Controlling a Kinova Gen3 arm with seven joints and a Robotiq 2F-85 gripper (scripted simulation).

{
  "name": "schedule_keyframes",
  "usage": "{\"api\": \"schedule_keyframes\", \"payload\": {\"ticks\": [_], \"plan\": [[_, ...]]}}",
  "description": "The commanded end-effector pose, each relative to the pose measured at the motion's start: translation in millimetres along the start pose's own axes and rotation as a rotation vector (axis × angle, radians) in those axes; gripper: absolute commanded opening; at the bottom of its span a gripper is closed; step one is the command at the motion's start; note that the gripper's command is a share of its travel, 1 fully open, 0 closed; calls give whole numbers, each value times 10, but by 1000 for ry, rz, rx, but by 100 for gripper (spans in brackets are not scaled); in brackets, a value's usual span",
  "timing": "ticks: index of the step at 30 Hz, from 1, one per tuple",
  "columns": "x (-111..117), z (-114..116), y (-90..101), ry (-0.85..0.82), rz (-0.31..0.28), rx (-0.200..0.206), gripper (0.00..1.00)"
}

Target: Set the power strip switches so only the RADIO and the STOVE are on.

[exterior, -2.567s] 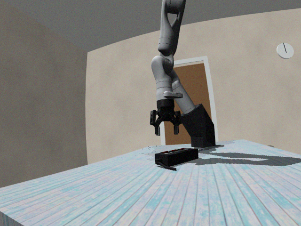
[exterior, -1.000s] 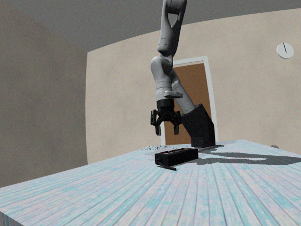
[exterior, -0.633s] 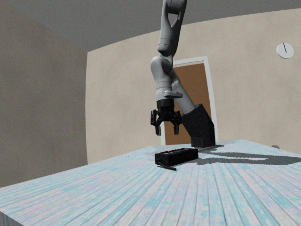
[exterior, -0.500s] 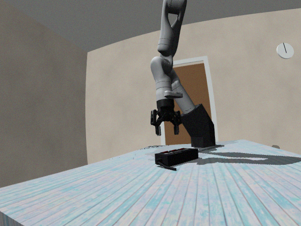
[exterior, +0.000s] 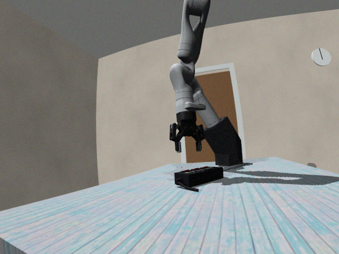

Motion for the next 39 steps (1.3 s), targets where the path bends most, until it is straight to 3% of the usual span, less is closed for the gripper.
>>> {"api": "schedule_keyframes", "payload": {"ticks": [1, 9, 18, 23, 30, 39], "plan": [[4, 2, 3, -2, 1, -1, 100], [71, 54, 30, -73, -3, -13, 100], [401, 187, 234, -427, -18, -38, 100], [613, 170, 428, -655, -31, -25, 100], [756, 113, 591, -809, -45, -2, 100], [805, 85, 655, -862, -52, 9, 100]]}}
Point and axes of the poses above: the point where the finger pads meet when closed, its own y axis back along the fingers, its own z axis across the jaws, x = y × z, the point moved 5 cm from there along y, back along the fingers, and after that the axes turned 3 degrees about y, right-handed, at the moved point
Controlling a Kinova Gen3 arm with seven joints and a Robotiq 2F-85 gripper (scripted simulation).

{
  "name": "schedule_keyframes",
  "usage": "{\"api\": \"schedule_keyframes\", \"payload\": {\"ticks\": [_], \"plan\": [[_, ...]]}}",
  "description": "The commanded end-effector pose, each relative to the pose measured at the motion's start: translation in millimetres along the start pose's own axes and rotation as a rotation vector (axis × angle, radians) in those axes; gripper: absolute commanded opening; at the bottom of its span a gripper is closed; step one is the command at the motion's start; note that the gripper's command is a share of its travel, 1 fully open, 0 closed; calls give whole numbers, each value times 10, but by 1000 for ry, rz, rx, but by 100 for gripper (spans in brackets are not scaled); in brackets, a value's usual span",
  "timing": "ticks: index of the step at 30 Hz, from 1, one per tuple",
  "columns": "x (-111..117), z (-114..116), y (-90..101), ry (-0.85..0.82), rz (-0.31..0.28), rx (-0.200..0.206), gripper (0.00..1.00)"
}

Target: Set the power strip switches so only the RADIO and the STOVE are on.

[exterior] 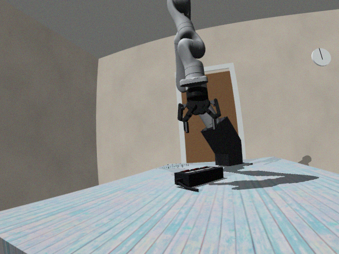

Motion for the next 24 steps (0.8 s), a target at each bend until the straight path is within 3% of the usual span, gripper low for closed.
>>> {"api": "schedule_keyframes", "payload": {"ticks": [1, 20, 24], "plan": [[14, -11, 19, -1, 4, 5, 100], [-21, -28, -17, -28, 2, 9, 100], [-183, -88, -176, -161, -8, 22, 100]]}}
Point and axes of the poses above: the point where the finger pads meet when closed, its own y axis back along the fingers, its own z axis across the jaws, x = y × z, the point moved 5 cm from there along y, back along the fingers, and after that the axes turned 3 degrees about y, right-handed, at the moved point
